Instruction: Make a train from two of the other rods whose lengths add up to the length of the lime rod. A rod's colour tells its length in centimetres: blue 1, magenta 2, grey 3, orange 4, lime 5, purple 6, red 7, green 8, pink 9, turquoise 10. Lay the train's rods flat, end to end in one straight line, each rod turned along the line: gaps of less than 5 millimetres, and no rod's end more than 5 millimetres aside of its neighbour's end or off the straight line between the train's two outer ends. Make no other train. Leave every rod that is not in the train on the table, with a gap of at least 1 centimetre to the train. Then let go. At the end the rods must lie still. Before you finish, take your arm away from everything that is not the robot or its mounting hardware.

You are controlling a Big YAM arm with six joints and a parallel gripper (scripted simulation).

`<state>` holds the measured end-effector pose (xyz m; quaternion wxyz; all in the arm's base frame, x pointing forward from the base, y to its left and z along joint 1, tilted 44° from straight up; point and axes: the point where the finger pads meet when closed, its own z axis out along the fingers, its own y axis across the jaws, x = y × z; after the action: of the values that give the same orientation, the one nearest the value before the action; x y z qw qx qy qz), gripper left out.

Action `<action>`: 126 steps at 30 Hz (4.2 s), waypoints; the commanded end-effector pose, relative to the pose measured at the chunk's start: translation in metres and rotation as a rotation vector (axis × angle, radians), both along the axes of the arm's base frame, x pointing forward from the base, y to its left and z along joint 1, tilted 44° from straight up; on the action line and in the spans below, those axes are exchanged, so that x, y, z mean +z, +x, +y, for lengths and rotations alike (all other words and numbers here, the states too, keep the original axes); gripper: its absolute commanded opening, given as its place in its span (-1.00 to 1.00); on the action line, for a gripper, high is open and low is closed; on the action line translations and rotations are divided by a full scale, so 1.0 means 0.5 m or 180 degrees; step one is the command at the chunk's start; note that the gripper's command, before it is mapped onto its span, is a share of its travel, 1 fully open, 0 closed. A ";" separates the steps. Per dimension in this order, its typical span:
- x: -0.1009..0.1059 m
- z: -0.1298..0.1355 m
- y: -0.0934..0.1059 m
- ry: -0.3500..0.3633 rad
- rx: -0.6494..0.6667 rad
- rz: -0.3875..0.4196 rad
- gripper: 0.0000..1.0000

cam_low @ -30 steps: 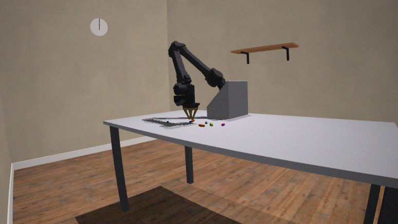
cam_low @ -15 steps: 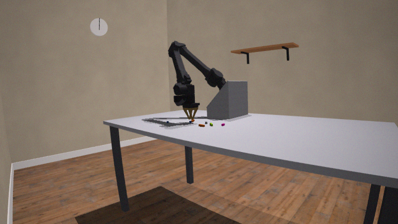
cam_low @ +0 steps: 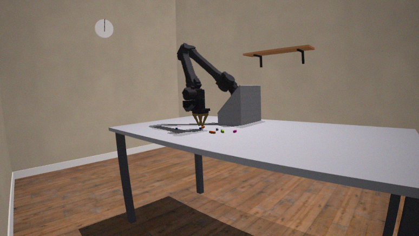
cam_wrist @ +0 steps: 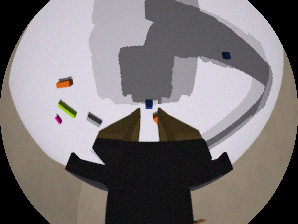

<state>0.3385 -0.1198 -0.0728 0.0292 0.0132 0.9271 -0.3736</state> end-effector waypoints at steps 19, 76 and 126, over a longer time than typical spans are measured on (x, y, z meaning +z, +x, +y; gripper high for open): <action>0.013 -0.006 0.017 0.0008 0.0007 -0.0037 -0.52; -0.024 -0.027 0.008 0.0007 0.0023 -0.0001 -0.52; -0.024 -0.027 0.008 0.0007 0.0023 -0.0001 -0.90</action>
<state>0.3402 -0.1319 -0.0840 0.0295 0.0138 0.9270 -0.3735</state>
